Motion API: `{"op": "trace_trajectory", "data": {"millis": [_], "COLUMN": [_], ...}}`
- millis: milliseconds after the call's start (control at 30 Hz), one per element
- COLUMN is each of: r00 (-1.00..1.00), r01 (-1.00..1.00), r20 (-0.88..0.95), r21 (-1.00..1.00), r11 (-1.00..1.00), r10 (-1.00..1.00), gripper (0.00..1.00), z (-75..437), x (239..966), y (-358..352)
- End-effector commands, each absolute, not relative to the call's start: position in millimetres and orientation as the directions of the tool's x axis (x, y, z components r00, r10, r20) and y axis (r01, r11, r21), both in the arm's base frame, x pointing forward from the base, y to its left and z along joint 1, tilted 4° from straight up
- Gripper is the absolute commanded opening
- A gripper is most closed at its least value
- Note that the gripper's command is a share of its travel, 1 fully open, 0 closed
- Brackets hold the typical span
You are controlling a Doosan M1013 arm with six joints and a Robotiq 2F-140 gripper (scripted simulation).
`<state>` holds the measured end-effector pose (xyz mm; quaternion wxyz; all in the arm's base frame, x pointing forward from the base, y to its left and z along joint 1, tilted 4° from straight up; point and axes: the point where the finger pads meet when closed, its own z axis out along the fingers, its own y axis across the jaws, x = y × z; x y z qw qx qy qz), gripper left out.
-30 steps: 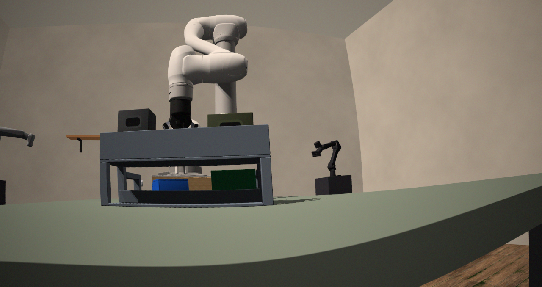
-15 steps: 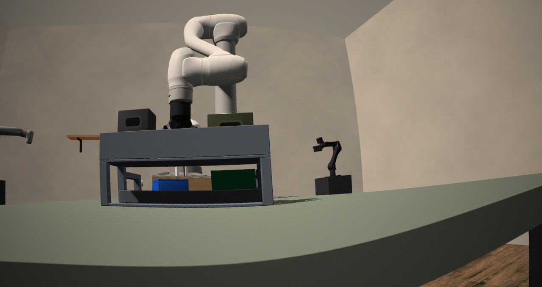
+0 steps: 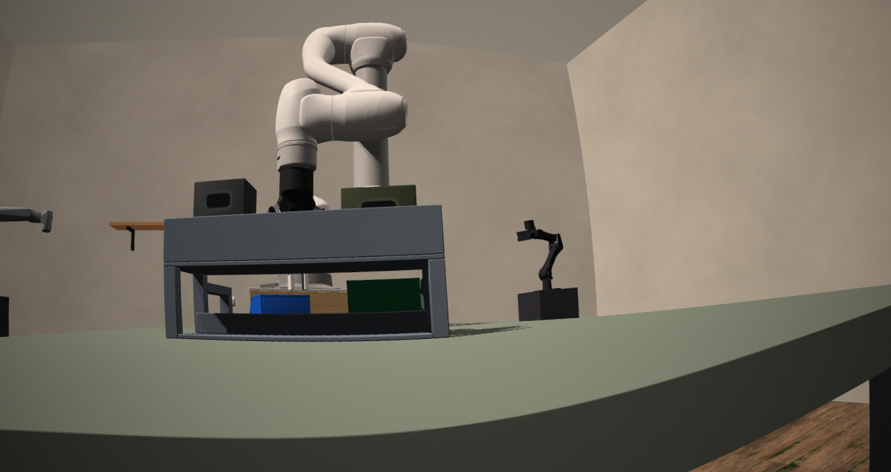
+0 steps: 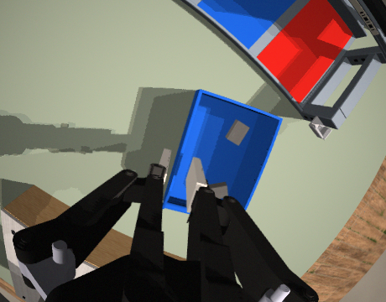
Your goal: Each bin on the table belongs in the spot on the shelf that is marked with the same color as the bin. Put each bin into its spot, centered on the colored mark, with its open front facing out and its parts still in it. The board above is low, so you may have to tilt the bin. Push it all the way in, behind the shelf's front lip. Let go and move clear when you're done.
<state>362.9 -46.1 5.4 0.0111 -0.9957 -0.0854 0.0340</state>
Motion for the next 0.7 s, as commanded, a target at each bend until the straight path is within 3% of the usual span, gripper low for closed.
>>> {"op": "trace_trajectory", "data": {"millis": [0, 667], "r00": [0.984, 0.983], "r01": [0.164, 0.165], "r20": [-0.072, -0.07], "r21": [-0.029, -0.029], "r11": [-0.986, -0.986], "r10": [0.165, 0.167], "gripper": [0.24, 0.24], "z": [1.8, 0.5], "x": [358.5, 359.6], "y": [-46.2, -46.3]}}
